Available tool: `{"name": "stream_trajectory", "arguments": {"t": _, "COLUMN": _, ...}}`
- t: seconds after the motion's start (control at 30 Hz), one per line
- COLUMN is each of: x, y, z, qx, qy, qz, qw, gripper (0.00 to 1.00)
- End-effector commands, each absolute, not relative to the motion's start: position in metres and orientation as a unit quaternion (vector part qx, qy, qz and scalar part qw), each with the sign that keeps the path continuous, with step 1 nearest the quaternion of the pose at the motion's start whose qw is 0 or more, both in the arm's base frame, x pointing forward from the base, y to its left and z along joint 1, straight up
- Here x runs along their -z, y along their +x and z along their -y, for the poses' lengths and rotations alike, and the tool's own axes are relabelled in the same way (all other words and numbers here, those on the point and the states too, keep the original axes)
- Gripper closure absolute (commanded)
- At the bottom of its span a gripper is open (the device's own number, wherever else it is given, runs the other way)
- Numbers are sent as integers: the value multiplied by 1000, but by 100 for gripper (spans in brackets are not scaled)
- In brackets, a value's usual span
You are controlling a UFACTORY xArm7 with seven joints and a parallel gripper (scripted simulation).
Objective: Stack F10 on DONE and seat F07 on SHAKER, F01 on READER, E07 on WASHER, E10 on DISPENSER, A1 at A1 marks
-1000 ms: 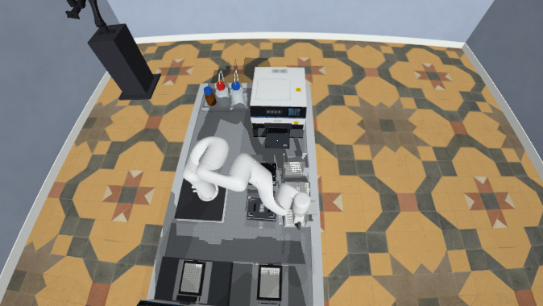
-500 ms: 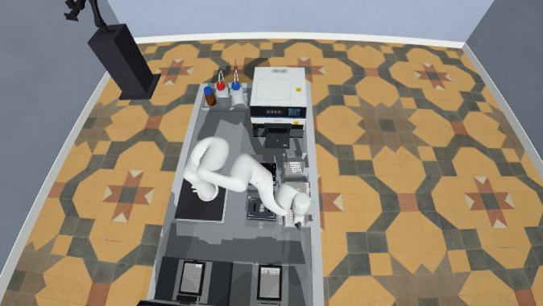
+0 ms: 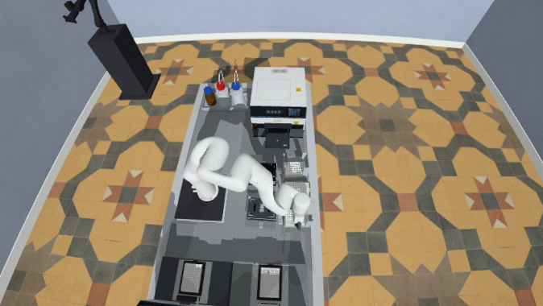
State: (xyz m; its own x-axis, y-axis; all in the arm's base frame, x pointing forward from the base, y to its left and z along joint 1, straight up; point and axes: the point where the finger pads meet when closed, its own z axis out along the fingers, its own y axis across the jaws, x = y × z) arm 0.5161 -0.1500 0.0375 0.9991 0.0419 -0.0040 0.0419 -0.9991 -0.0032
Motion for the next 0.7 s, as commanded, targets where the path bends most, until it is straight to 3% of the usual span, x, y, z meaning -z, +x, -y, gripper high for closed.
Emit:
{"name": "stream_trajectory", "arguments": {"t": 0.0, "x": -39, "y": 517, "z": 150, "qx": 0, "qy": -1000, "qz": 21, "qw": 1, "gripper": 0}}
{"name": "stream_trajectory", "arguments": {"t": 0.67, "x": -52, "y": 518, "z": 150, "qx": 0, "qy": -1000, "qz": 21, "qw": 1, "gripper": 0}}
